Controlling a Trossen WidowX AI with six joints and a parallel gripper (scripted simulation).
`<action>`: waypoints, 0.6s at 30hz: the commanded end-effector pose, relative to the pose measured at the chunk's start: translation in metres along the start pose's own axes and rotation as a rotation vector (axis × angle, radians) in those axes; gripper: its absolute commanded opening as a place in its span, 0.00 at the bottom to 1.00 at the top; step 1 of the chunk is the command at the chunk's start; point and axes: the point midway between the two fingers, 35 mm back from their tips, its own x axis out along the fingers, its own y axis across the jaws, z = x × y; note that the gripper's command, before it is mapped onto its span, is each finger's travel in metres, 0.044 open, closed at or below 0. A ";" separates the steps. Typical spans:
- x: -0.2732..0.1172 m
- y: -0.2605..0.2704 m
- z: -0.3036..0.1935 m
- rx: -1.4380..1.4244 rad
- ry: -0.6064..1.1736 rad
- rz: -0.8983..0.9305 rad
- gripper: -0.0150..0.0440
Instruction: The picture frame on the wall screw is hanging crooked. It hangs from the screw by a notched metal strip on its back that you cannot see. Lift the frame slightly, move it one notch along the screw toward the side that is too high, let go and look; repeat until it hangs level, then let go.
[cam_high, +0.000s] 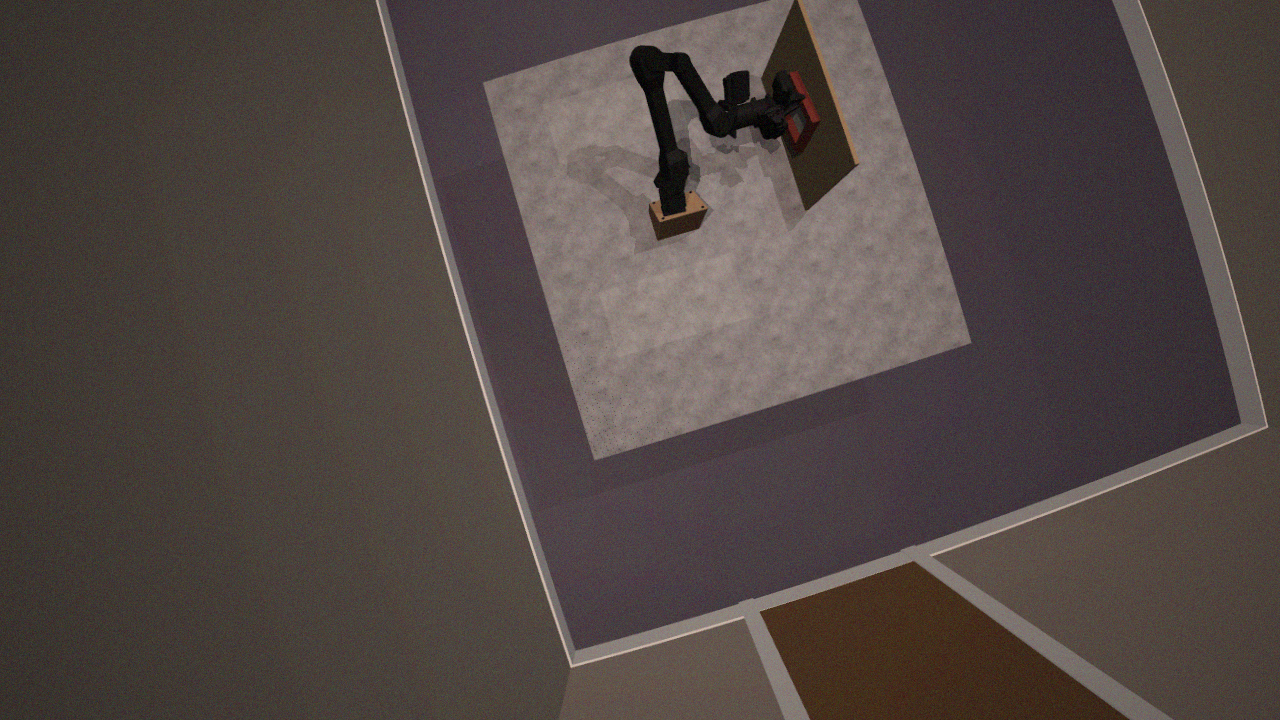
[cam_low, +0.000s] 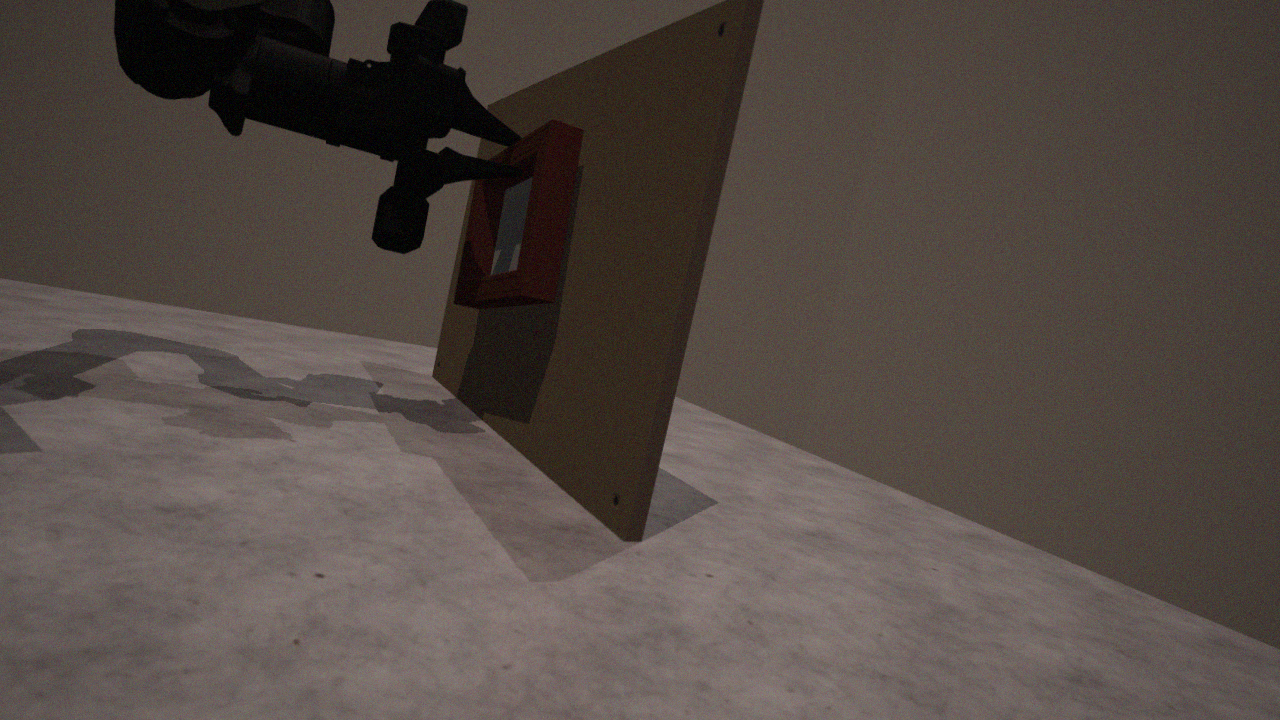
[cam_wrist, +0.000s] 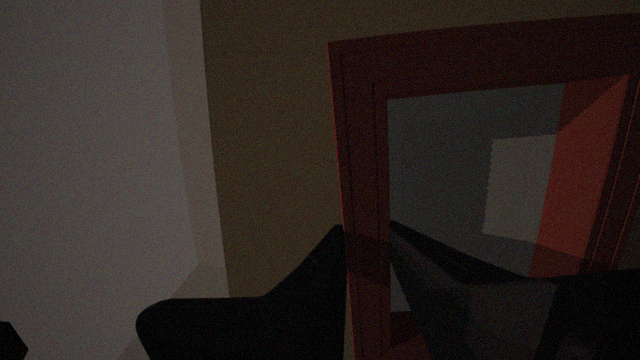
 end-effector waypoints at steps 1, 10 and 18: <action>0.000 0.003 0.002 0.005 -0.003 0.011 0.25; 0.000 0.003 0.002 0.005 -0.003 0.011 0.25; 0.000 0.003 0.006 0.005 -0.003 0.011 0.25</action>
